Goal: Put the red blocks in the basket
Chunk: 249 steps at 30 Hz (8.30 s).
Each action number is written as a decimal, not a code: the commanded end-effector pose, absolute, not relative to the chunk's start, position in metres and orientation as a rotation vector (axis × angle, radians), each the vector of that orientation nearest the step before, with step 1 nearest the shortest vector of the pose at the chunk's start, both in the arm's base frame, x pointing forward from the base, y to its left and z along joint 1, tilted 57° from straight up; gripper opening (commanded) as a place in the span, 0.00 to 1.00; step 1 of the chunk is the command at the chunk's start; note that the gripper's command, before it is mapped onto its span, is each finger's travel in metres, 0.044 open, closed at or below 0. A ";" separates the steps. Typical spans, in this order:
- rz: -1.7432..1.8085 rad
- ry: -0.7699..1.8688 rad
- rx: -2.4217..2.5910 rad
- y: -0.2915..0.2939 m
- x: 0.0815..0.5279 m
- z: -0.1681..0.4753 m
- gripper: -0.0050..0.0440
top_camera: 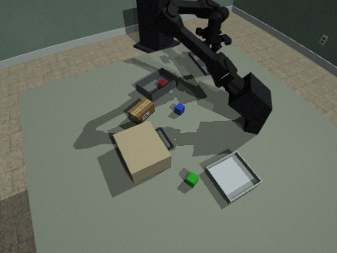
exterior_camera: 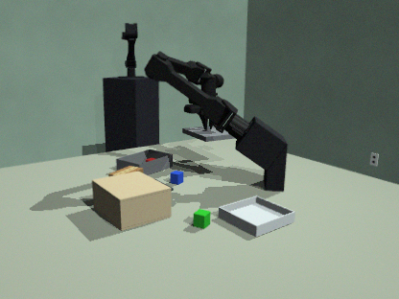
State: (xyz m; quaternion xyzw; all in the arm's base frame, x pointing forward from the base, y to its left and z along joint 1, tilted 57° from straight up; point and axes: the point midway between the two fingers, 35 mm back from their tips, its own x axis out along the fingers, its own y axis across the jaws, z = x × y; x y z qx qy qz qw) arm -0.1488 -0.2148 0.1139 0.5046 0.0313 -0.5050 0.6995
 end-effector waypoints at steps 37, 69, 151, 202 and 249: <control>-1.146 -0.013 1.243 -0.277 -0.106 0.051 0.10; -1.146 -0.013 1.243 -0.276 -0.106 0.051 1.00; -1.054 0.287 0.747 -0.294 0.067 0.226 0.65; -1.054 0.287 0.747 -0.302 0.073 0.219 0.10; -0.924 0.536 0.280 -0.175 0.107 0.292 0.10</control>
